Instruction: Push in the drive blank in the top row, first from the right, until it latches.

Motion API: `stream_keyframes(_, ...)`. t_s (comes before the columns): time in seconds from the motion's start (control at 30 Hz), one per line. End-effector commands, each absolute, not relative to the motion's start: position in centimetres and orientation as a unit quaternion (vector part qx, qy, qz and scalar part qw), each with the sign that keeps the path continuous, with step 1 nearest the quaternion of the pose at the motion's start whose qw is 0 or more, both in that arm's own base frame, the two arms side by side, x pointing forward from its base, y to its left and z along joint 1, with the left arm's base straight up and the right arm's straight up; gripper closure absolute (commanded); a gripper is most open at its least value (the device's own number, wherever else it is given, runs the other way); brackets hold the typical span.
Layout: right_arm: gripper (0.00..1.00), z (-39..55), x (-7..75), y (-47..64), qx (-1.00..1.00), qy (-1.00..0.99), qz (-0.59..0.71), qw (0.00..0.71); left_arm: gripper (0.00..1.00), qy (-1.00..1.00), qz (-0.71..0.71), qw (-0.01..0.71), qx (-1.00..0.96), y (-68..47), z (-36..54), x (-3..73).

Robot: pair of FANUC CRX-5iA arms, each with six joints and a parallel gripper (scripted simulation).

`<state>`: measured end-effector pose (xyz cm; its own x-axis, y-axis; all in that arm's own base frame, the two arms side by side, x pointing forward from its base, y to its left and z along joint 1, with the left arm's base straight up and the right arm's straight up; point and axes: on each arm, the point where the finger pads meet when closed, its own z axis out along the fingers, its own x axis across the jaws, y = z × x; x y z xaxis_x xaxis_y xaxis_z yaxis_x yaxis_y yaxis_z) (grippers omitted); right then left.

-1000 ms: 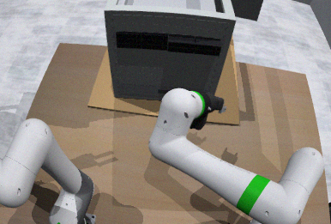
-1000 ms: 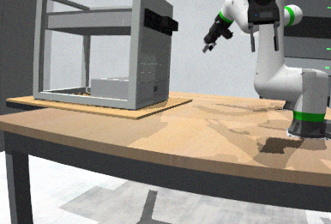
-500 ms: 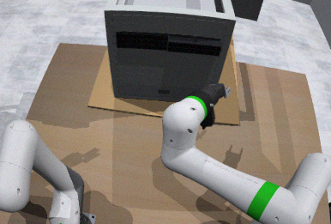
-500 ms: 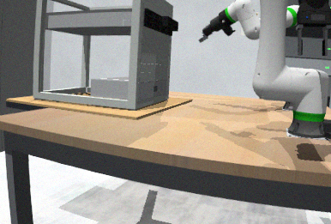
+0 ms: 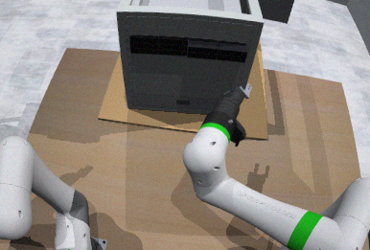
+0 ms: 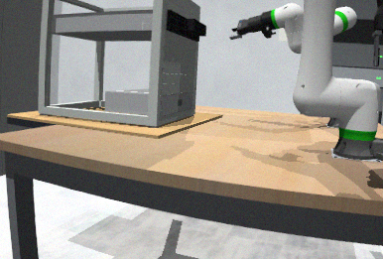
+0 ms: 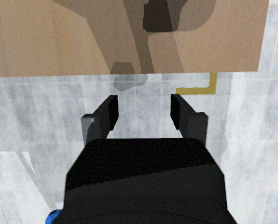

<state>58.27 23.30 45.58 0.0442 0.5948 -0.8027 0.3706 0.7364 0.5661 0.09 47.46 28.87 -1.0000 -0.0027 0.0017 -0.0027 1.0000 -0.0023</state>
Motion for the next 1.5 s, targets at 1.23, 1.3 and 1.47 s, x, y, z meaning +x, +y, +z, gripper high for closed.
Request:
stream_keyframes(1.23, 0.0, 47.1, 53.7, 31.2, -0.006, 0.707, 0.013, 0.707, 0.0, -1.0, 0.0, 0.0, 0.001, 47.5, 29.0, -0.1)
stream_keyframes(1.3, 0.0, 47.1, 53.6, 31.3, -0.009, 0.707, 0.012, 0.707, 0.0, -1.0, 0.0, 0.0, 0.001, 47.5, 29.0, -0.1)
stream_keyframes(1.47, 0.0, 47.1, 53.6, 31.4, -0.011, 0.707, 0.012, 0.707, 0.0, -1.0, 0.0, 0.0, 0.001, 47.5, 29.0, -0.1)
